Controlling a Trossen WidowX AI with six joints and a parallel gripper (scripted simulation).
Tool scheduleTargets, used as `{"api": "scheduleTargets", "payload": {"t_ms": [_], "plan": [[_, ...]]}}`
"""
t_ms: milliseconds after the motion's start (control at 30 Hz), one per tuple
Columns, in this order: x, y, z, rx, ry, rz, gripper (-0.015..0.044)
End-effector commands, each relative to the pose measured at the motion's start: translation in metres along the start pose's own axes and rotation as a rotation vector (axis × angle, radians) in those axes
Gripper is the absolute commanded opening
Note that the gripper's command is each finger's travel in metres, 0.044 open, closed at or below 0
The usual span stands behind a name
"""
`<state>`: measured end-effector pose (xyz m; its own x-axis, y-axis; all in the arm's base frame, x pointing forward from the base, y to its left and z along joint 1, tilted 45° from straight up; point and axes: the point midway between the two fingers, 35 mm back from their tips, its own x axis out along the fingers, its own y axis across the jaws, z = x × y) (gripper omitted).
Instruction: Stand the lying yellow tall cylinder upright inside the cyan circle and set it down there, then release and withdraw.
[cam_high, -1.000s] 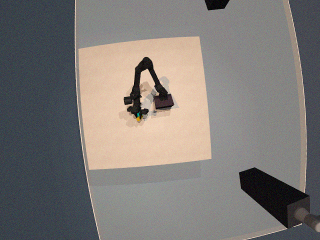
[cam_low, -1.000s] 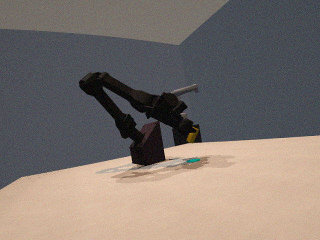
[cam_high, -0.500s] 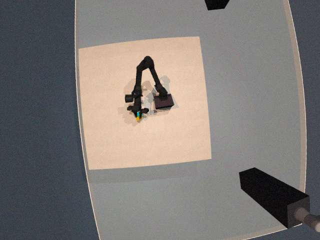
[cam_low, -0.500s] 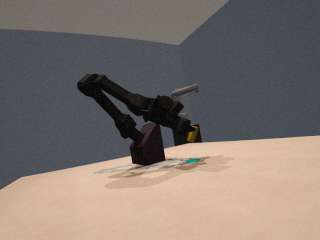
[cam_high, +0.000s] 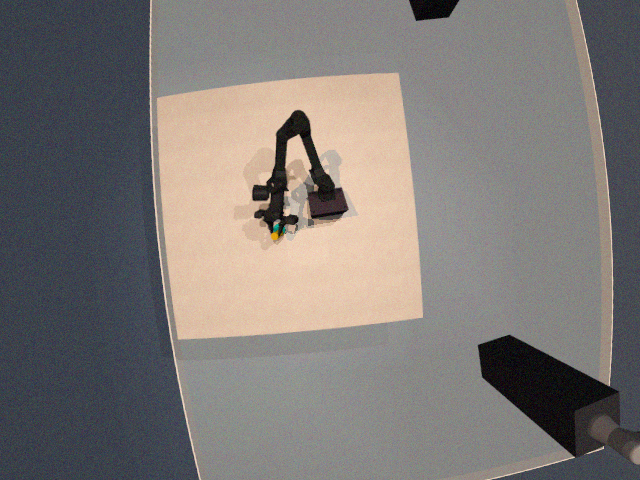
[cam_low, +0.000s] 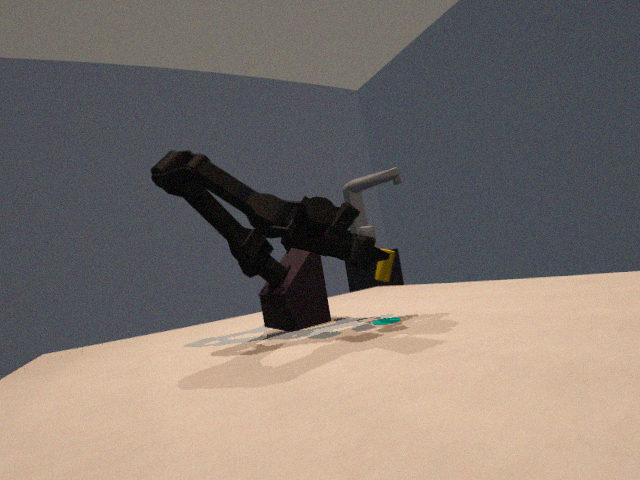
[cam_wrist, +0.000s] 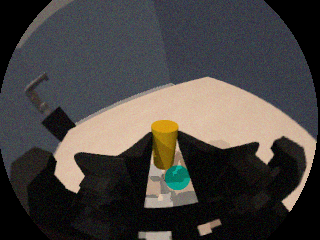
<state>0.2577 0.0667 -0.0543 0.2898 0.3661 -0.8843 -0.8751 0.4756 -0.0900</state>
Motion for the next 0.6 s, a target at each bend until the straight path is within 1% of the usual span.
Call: {"api": "scheduleTargets", "payload": {"t_ms": [0,567], "plan": [[-0.002,0.002,-0.001,-0.013,-0.028,-0.005,0.0105],[-0.013,0.002,0.002,-0.074,-0.136,-0.056,0.0105]]}}
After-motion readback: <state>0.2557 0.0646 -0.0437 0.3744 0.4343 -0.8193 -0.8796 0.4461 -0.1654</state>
